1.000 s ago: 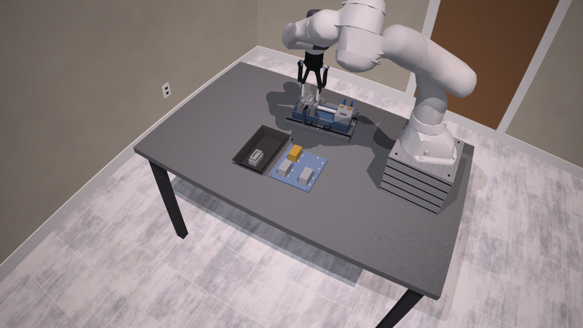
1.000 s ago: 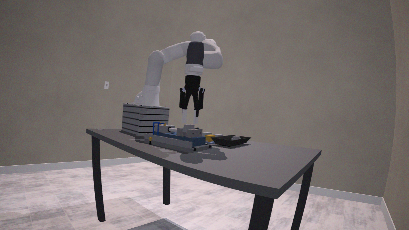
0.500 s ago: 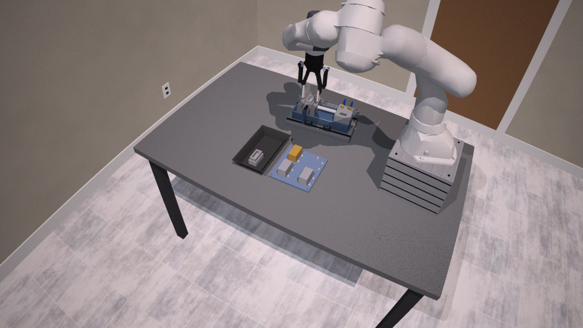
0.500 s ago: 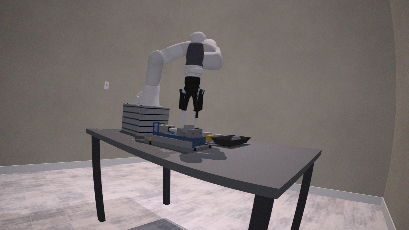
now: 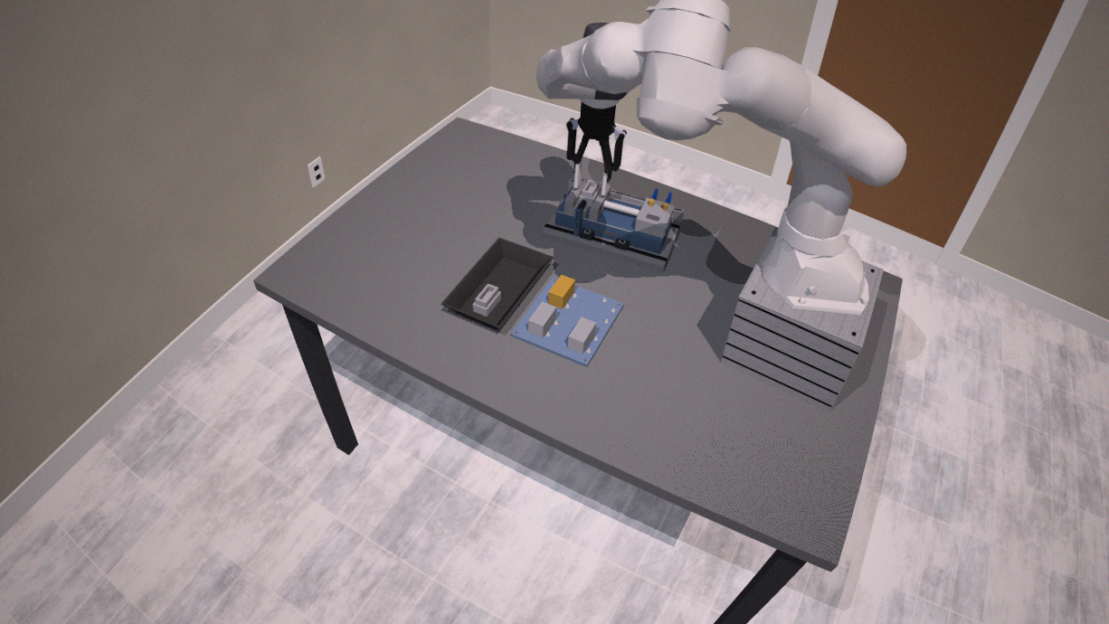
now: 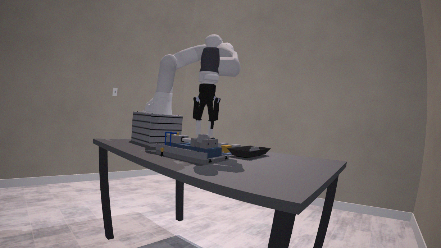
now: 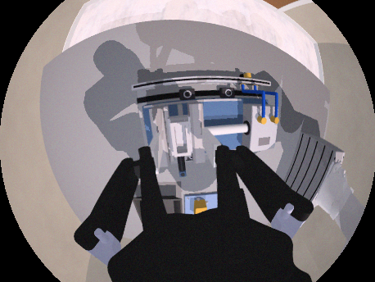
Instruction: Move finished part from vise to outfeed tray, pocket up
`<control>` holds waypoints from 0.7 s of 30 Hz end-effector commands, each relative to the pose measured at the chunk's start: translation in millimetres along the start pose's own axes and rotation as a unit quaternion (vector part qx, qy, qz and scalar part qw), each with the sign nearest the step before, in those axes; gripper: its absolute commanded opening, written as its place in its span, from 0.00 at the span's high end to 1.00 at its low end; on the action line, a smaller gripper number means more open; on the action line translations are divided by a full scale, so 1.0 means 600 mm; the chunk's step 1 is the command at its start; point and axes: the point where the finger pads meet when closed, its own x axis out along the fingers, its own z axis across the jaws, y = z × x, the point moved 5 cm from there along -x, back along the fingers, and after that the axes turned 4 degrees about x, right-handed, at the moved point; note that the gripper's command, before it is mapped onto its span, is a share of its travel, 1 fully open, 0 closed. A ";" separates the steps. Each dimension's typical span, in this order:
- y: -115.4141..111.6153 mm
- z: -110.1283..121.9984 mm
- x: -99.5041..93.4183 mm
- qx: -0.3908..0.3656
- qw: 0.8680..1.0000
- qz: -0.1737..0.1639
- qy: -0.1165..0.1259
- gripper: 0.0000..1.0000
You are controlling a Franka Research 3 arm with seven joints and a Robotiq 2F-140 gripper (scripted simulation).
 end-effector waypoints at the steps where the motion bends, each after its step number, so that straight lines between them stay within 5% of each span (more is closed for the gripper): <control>1: 0.001 -0.003 0.002 -0.002 1.000 0.001 0.002 0.60; 21: 0.001 -0.003 0.005 -0.002 1.000 0.001 0.002 0.60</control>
